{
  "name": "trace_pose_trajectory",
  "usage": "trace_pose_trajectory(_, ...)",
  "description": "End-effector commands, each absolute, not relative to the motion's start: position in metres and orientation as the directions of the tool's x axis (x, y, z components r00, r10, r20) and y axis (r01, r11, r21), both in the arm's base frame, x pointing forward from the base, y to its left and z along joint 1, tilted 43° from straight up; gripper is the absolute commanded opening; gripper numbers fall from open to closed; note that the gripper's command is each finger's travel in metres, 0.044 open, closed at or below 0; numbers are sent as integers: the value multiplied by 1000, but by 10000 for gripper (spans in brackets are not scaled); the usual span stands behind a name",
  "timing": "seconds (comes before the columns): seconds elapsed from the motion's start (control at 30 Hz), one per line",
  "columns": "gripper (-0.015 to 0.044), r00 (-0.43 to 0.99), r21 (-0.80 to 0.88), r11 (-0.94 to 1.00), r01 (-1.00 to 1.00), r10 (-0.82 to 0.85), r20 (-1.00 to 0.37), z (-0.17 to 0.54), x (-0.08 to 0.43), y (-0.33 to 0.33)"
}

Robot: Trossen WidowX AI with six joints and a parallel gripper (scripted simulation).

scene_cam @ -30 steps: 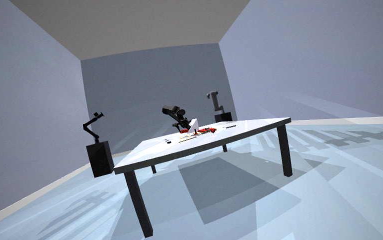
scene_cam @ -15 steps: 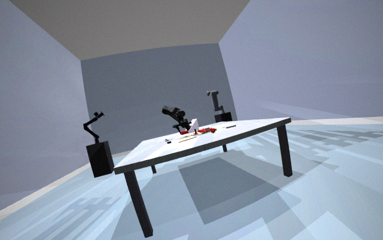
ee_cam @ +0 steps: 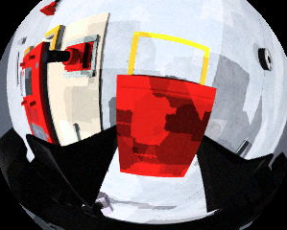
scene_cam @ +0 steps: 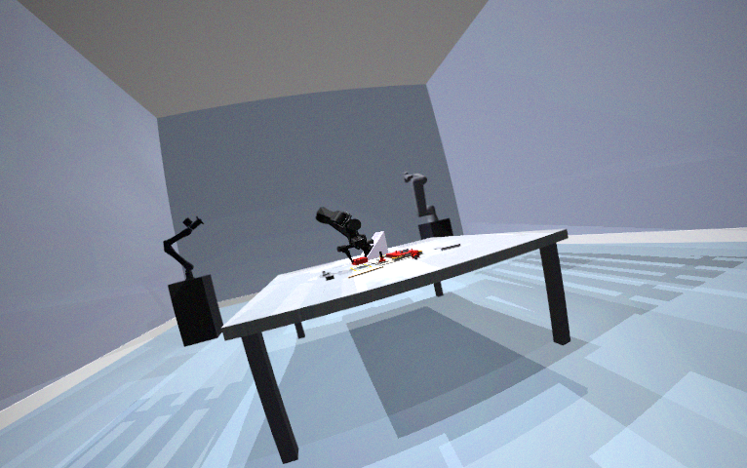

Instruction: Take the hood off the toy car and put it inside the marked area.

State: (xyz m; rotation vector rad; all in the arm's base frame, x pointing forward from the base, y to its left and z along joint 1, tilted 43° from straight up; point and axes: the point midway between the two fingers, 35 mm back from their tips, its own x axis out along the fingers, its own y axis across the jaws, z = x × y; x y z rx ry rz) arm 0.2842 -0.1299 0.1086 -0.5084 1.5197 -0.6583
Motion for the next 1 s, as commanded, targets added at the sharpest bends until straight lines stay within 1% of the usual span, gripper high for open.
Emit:
trace_pose_trajectory(0.0,0,-62,-681,729,74,-678,-733,108,284,-132)
trace_pose_trajectory(0.97,0,-62,-681,729,74,-678,-732,98,283,-141)
